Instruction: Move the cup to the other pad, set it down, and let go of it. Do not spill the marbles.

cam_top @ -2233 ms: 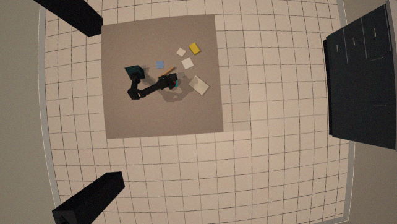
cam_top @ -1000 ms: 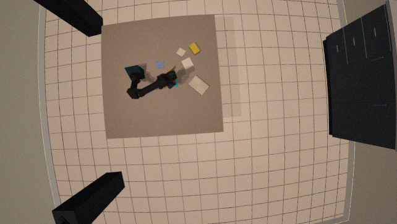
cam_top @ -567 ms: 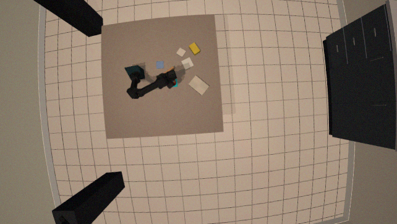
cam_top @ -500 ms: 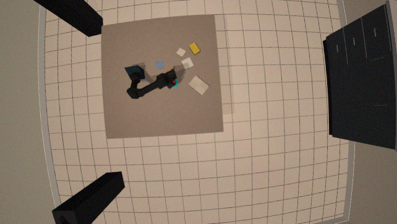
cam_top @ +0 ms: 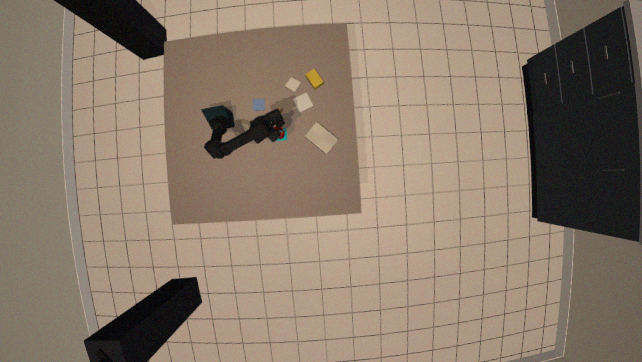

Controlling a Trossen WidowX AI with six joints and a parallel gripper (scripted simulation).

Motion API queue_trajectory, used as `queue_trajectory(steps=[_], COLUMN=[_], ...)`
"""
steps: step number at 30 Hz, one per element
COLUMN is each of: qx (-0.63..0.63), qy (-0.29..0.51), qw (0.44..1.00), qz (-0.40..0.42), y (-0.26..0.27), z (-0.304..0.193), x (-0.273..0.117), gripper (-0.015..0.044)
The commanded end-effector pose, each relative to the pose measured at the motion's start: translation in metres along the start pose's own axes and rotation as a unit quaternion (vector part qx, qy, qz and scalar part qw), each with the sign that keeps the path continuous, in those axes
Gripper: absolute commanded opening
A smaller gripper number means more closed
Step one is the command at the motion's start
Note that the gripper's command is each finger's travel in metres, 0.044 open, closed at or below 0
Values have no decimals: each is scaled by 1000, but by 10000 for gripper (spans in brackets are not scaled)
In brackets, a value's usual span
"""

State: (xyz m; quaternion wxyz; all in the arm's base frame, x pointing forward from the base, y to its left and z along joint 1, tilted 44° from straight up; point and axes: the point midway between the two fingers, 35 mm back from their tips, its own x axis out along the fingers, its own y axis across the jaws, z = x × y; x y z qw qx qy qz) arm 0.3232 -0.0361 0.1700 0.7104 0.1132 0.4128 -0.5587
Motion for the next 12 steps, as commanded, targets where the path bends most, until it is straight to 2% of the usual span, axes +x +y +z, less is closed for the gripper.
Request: queue_trajectory(steps=[1,7,12], qx=[-5,-13,-12], qy=[2,0,-3], qw=[1000,1000,1000], qz=[0,2,5], y=[1,0,-1], z=[-1,1,2], x=[-11,-28,-27], gripper=[440,440,440])
